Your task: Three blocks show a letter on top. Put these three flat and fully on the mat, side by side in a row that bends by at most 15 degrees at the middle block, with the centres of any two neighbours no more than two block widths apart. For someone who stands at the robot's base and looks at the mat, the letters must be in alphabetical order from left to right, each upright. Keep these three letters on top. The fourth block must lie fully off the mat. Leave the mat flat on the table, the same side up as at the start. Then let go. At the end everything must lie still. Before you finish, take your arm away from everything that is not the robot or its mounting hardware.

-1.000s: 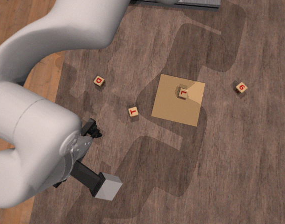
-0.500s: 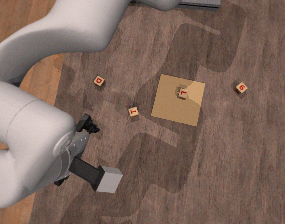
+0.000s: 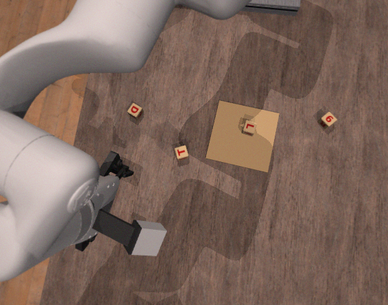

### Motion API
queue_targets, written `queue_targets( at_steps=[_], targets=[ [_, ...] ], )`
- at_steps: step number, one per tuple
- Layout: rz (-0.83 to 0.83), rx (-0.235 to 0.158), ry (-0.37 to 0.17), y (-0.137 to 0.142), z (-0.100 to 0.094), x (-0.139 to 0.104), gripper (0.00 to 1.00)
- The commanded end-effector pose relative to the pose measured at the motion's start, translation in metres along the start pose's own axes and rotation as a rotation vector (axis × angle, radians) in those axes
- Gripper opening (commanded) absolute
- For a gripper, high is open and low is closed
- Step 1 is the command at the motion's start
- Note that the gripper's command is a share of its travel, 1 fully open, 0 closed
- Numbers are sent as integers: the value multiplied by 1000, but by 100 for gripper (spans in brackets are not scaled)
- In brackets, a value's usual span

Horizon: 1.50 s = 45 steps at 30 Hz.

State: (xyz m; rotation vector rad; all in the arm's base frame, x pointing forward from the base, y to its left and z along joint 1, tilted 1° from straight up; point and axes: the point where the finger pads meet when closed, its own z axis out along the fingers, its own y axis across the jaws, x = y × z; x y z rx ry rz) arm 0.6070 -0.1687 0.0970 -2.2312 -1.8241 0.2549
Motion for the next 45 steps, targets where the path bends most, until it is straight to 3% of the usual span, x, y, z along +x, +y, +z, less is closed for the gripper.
queue_targets(
  at_steps=[1, 3, 15, 16, 41, 42, 45],
  targets=[
    [0, -2, 0, 0, -3, 0, 100],
    [-68, 19, 4, -7, -1, -4, 100],
    [-68, 19, 4, -7, -1, -4, 100],
    [-135, 40, 10, -14, 1, -8, 100],
    [-135, 40, 10, -14, 1, -8, 100],
    [-200, 60, 18, -23, 3, -11, 100],
    [-200, 60, 18, -23, 3, -11, 100]
  ],
)
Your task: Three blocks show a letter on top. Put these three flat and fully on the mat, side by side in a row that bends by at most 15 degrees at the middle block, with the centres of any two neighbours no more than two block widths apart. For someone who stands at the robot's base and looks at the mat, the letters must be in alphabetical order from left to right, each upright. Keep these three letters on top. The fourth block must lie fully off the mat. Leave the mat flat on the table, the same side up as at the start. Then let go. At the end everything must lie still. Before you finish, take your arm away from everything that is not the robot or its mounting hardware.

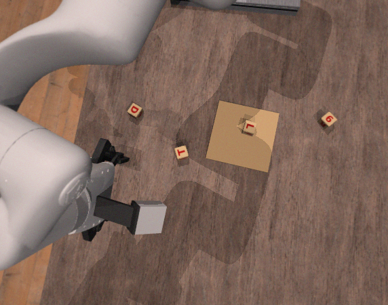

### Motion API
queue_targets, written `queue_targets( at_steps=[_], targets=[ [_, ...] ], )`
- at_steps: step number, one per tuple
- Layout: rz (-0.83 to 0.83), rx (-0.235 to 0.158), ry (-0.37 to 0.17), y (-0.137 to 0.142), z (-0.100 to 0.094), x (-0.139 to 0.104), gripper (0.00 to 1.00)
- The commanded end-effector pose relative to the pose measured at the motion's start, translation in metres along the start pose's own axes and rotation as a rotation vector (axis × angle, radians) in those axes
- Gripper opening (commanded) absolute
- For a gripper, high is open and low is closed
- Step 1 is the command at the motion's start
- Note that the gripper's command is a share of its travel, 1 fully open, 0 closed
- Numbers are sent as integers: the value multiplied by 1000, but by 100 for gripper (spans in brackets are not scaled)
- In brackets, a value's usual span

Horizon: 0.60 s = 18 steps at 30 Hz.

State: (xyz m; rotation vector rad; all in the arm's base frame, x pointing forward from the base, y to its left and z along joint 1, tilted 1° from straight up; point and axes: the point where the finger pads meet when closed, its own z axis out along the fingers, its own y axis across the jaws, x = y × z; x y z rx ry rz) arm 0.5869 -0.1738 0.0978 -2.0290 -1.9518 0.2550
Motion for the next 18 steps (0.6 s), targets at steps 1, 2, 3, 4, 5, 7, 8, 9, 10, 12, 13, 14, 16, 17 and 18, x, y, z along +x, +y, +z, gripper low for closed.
queue_targets(
  at_steps=[1, 2, 3, 4, 5, 7, 8, 9, 10, 12, 13, 14, 16, 17, 18],
  targets=[
    [-38, 3, 2, -5, -1, -1, 100],
    [-38, 3, 2, -5, -1, -1, 100],
    [-38, 3, 2, -5, -1, -1, 100],
    [-38, 3, 2, -5, -1, -1, 100],
    [-38, 3, 2, -5, -1, -1, 100],
    [-38, 3, 2, -5, -1, -1, 100],
    [-38, 3, 2, -5, -1, -1, 100],
    [-38, 3, 2, -5, -1, -1, 100],
    [-38, 3, 2, -5, -1, -1, 100],
    [-38, 3, 2, -5, -1, -1, 100],
    [-38, 3, 2, -5, -1, -1, 100],
    [-38, 3, 2, -5, -1, -1, 100],
    [-38, 3, 2, -5, -1, -1, 100],
    [-38, 3, 2, -5, -1, -1, 100],
    [-102, 22, 11, -15, 2, -3, 100]
  ],
)
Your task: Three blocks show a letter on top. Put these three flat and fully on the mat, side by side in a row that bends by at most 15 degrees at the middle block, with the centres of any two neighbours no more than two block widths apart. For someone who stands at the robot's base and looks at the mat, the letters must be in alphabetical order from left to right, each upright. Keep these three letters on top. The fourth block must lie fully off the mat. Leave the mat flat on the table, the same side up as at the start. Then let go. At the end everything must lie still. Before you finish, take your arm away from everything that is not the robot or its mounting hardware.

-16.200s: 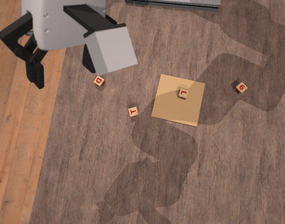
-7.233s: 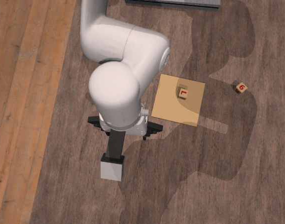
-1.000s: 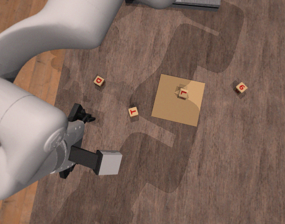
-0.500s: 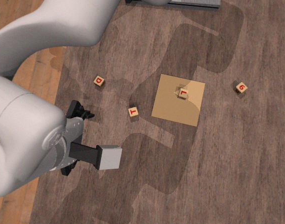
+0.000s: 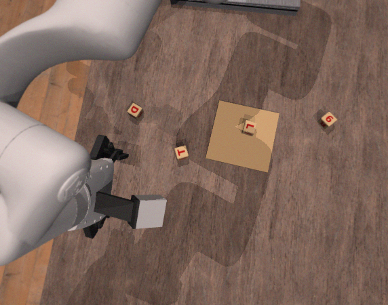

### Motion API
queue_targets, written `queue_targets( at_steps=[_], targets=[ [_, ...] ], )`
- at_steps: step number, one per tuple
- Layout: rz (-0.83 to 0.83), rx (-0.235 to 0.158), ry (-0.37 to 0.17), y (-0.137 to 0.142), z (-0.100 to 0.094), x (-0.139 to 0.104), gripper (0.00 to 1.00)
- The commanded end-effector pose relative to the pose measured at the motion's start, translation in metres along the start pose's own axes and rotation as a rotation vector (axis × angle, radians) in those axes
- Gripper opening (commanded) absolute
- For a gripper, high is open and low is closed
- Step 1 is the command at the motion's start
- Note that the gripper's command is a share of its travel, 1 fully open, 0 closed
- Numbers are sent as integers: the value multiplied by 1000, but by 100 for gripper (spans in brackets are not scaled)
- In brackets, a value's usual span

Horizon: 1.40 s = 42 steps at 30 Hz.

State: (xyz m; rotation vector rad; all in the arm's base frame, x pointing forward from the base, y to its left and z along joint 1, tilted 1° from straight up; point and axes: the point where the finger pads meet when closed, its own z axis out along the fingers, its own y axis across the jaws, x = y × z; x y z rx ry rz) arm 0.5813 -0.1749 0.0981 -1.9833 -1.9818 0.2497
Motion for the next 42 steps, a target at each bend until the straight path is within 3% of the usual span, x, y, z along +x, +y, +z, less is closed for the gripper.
queue_targets(
  at_steps=[1, 36, 38, 42],
  targets=[
    [-63, 13, 7, -9, 1, -1, 100],
    [-125, 31, 17, -19, 4, -2, 100],
    [-243, 62, 39, -40, 11, -3, 100],
    [-243, 62, 39, -40, 11, -3, 100]
  ],
)
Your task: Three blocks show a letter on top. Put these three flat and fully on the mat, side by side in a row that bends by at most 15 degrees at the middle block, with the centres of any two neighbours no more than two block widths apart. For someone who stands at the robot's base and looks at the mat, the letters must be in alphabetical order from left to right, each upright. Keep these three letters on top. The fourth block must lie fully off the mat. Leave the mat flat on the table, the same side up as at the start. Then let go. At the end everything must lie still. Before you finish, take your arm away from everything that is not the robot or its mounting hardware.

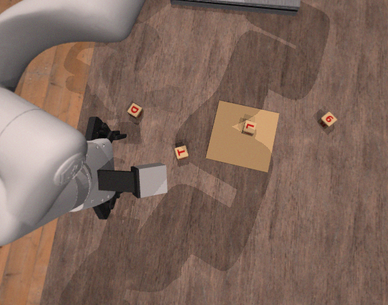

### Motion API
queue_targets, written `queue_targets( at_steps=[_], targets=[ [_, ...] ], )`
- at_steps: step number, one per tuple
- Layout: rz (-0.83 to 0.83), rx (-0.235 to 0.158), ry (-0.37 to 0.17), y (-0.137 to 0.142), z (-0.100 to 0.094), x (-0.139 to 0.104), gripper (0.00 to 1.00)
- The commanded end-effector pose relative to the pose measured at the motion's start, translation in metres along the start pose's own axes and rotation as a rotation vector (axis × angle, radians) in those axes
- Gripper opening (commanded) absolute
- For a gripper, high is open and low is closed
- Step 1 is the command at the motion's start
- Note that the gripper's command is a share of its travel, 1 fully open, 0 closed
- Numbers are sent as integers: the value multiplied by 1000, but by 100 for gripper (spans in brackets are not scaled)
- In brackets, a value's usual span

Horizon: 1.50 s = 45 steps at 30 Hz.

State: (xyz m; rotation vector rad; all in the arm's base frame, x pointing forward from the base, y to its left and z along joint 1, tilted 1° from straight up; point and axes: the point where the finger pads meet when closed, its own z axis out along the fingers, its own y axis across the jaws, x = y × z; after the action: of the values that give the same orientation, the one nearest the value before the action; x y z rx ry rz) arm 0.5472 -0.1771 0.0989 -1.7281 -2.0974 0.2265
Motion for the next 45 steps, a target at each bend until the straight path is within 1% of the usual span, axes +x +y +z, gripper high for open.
queue_targets(
  at_steps=[1, 17, 19, 35, 36, 45],
  targets=[
    [-48, -3, 1, -8, 1, 1, 100],
    [-48, -3, 1, -8, 1, 1, 100],
    [-156, 23, 24, -29, 10, 6, 100],
    [-156, 23, 24, -29, 10, 6, 100],
    [-206, 34, 36, -39, 15, 8, 100],
    [-206, 34, 36, -39, 15, 8, 100]
  ],
)
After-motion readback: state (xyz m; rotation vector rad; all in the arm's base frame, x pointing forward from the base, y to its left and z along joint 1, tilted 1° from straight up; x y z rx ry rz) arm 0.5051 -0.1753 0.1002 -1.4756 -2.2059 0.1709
